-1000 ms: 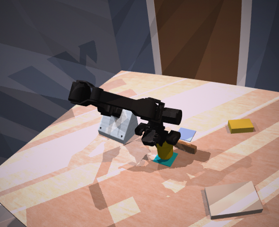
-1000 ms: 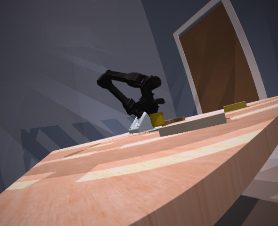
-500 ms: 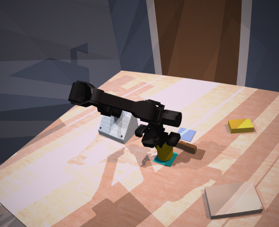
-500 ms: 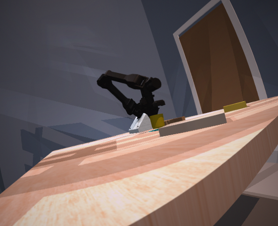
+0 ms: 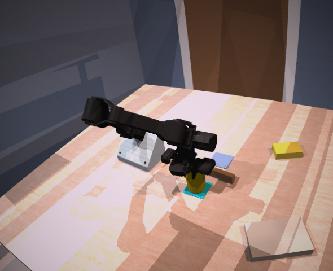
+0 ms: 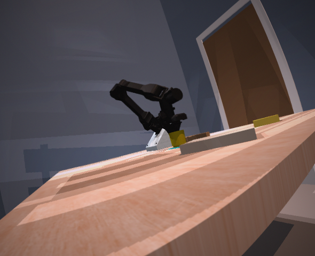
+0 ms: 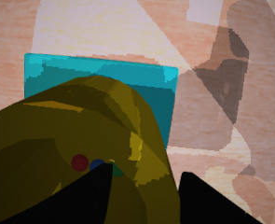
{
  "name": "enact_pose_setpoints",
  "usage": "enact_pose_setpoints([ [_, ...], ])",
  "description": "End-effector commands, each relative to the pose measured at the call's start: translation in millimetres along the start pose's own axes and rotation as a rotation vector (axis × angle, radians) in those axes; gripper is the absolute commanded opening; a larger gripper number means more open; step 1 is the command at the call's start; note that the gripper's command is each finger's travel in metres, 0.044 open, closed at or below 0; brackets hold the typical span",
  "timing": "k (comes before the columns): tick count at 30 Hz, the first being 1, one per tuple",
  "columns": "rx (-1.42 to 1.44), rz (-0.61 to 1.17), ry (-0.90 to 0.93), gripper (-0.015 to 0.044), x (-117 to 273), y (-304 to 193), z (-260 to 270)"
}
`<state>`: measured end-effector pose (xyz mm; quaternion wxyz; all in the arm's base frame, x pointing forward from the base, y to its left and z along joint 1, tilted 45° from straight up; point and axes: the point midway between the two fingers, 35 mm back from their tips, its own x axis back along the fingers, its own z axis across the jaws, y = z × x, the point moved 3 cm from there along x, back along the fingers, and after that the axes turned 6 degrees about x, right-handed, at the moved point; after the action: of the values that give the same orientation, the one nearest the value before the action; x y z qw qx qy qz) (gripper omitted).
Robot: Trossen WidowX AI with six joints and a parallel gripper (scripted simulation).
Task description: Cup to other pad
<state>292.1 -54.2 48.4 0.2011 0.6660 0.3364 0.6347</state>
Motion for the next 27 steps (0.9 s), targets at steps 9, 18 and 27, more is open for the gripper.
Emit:
enact_pose_setpoints([
  [9, -0.001, 0.001, 0.001, 0.0147, 12.1, -0.4, 1.0],
  [18, 0.001, 0.001, 0.0, 0.0147, 25.1, -0.9, 1.1],
  [27, 0.002, 0.0, 0.0, 0.0147, 38.3, -1.3, 0.6],
])
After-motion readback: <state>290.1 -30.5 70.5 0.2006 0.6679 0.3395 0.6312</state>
